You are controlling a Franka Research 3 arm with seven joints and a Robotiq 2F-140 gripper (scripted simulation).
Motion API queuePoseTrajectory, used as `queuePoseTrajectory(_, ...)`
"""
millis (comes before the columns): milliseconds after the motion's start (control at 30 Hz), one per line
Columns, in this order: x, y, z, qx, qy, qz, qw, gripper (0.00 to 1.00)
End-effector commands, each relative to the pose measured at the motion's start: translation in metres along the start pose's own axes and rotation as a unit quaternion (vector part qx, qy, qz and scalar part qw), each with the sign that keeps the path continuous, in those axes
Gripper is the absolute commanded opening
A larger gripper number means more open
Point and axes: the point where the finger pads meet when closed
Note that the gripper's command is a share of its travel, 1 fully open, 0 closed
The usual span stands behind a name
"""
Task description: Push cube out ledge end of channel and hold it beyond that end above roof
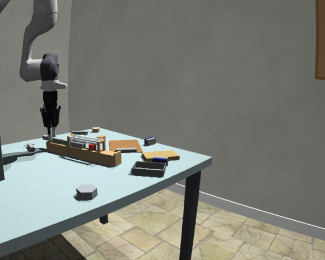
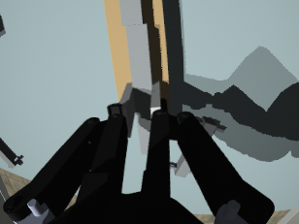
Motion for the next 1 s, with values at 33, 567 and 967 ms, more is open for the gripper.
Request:
queuePoseTrajectory(33,-0.001,0.014,-0.002,-0.013,0.003,-0.001,1.000,0.00)
queuePoseTrajectory(567,-0.001,0.056,0.000,-0.013,0.003,-0.001,1.000,0.00)
queuePoseTrajectory(967,-0.001,0.083,0.001,-0.013,0.003,-0.001,1.000,0.00)
Point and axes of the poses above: the point where the finger pads meet when closed, its own x axis out along the fingers, its own z axis across the jaws, y = z × x, and after that the axes turned 4 degrees about -x, right-handed
